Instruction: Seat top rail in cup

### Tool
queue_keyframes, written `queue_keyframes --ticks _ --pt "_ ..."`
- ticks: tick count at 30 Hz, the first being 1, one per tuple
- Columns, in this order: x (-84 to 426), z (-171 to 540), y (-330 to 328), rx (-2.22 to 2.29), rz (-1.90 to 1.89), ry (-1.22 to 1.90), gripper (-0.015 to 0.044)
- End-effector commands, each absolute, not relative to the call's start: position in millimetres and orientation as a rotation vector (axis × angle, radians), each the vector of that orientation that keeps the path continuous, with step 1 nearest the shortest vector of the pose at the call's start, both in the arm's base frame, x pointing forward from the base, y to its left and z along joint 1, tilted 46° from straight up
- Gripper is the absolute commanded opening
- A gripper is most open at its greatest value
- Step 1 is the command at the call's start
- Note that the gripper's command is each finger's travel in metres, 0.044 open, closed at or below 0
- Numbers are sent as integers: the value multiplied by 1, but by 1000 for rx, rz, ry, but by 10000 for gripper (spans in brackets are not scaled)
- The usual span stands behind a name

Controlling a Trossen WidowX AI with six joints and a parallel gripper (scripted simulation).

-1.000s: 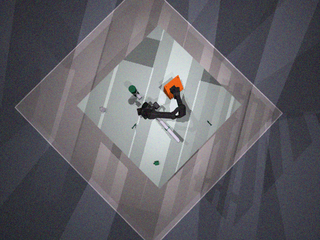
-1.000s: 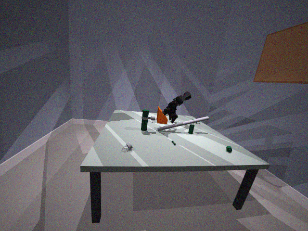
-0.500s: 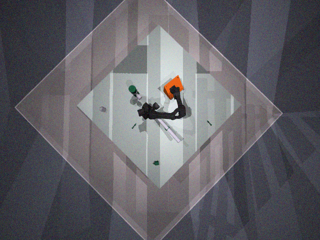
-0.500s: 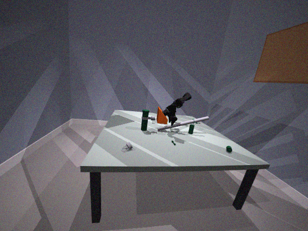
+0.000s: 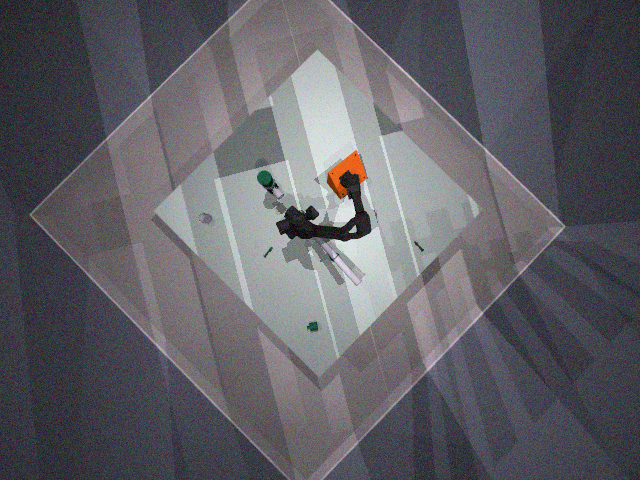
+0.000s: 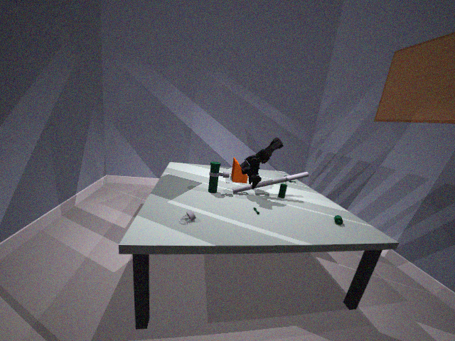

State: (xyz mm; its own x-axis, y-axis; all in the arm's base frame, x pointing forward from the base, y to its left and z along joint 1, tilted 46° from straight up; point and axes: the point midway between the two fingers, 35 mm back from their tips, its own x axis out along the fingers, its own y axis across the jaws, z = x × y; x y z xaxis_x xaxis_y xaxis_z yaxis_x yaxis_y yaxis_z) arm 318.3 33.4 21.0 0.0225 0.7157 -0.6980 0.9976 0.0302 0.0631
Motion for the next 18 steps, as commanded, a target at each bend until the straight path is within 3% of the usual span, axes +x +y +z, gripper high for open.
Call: queue_keyframes --ticks 1,17,18 --pt "317 15 39 1747 -649 1755 440" --pt "316 0 57 1750 -646 1757 440" --pt "316 0 57 1750 -646 1757 414"
